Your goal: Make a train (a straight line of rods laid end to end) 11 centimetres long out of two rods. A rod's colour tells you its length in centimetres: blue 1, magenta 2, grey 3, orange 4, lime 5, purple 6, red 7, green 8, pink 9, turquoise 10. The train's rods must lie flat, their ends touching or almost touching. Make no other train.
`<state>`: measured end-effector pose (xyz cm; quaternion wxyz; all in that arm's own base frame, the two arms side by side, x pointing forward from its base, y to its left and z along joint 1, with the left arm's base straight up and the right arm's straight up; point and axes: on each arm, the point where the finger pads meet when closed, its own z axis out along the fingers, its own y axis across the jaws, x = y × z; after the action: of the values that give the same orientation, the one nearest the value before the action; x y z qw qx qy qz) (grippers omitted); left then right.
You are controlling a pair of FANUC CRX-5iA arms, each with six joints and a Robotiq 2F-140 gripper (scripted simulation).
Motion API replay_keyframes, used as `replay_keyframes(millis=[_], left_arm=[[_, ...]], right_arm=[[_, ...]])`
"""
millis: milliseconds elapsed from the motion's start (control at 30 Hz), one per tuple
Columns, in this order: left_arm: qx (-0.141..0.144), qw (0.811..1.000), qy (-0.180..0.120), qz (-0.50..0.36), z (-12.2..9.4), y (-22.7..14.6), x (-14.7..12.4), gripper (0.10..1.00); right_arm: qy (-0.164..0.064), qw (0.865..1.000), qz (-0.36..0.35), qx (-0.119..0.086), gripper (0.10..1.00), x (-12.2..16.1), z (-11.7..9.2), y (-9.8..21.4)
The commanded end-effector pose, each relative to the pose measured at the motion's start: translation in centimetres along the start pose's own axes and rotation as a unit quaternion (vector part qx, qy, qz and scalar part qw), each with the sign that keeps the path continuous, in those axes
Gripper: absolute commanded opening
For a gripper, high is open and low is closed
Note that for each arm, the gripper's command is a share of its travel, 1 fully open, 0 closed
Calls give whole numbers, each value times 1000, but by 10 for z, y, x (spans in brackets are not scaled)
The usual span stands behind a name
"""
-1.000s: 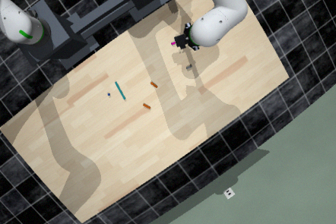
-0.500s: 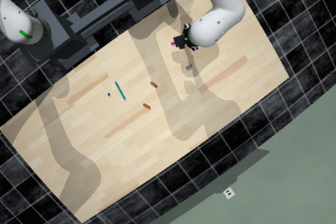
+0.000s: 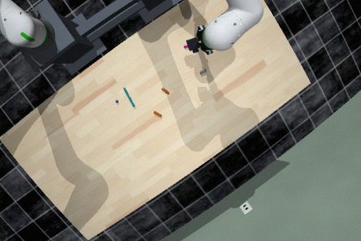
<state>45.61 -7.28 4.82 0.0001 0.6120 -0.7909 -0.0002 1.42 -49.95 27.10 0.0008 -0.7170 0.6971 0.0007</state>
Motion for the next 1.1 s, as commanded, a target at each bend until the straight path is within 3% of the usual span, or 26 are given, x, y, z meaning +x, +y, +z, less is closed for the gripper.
replay_keyframes(millis=[0,1067], left_arm=[[1,1000,0,0,-1,-1,0,124],[1,1000,0,0,6,-1,0,124]], right_arm=[[1,1000,0,0,1000,0,-1,0],[1,1000,0,0,1000,0,-1,0]])
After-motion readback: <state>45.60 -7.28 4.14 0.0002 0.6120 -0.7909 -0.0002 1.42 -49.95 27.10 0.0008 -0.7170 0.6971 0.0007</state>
